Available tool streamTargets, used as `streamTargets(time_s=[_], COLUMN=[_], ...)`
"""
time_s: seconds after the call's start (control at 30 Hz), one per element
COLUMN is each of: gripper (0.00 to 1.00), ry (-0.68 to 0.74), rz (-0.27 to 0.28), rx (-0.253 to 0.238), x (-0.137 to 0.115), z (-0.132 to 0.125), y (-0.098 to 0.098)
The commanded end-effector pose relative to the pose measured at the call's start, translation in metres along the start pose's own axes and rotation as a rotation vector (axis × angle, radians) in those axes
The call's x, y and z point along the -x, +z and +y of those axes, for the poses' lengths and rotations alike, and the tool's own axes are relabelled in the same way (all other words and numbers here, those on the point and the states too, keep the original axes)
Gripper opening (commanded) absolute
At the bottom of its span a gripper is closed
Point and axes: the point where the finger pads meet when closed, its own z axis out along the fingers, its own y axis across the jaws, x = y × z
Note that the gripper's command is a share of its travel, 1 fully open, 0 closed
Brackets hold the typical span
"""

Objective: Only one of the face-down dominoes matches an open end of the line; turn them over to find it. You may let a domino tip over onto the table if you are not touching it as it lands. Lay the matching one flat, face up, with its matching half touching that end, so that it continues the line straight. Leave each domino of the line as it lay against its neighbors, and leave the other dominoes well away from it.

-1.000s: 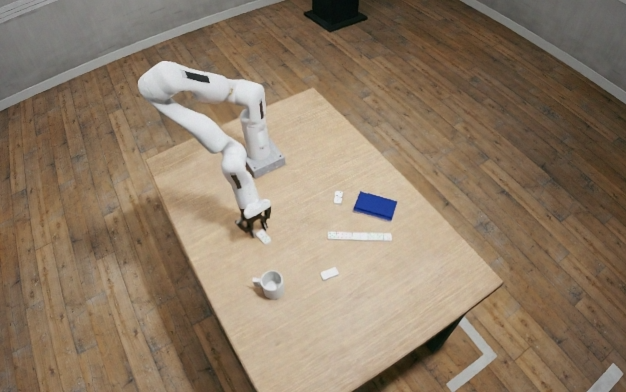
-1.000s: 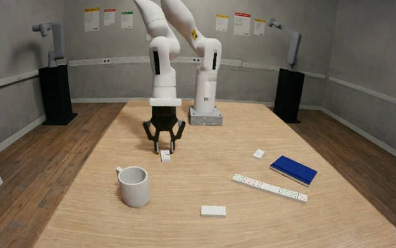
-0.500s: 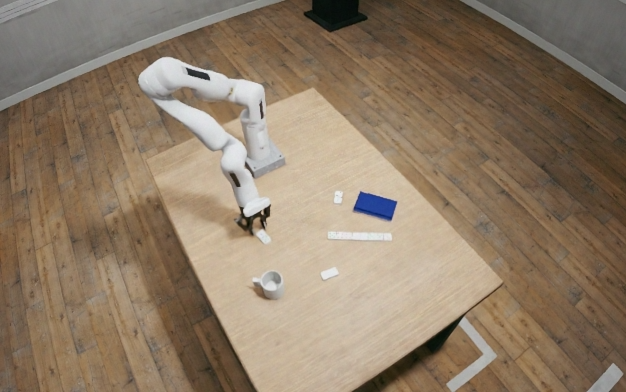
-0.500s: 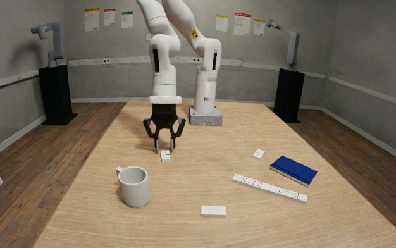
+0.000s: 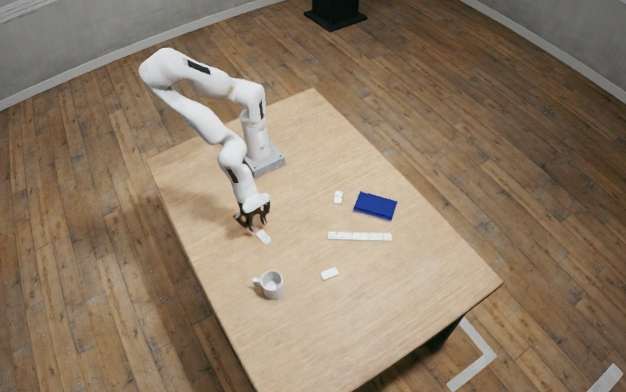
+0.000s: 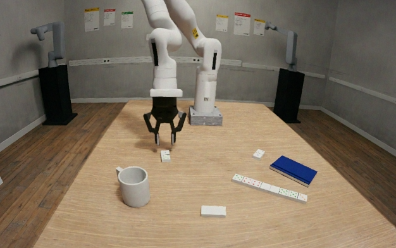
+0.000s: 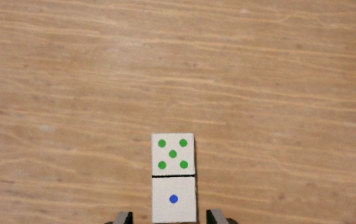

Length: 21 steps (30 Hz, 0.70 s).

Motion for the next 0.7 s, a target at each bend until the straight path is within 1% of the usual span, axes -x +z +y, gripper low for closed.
streamTargets(time_s=[0.0,0.4,0.67], gripper=[0.49,0.49,0.49], ry=[-0.003,-0.003,-0.005], rz=[0.005,-0.007,-0.018], rx=[0.005,0.014,0.012], x=[-0.0030,-0.0013,-0.0033], z=[0.0022,0.0049,0.0039], y=[-0.0029,-0.0042,-0.0080])
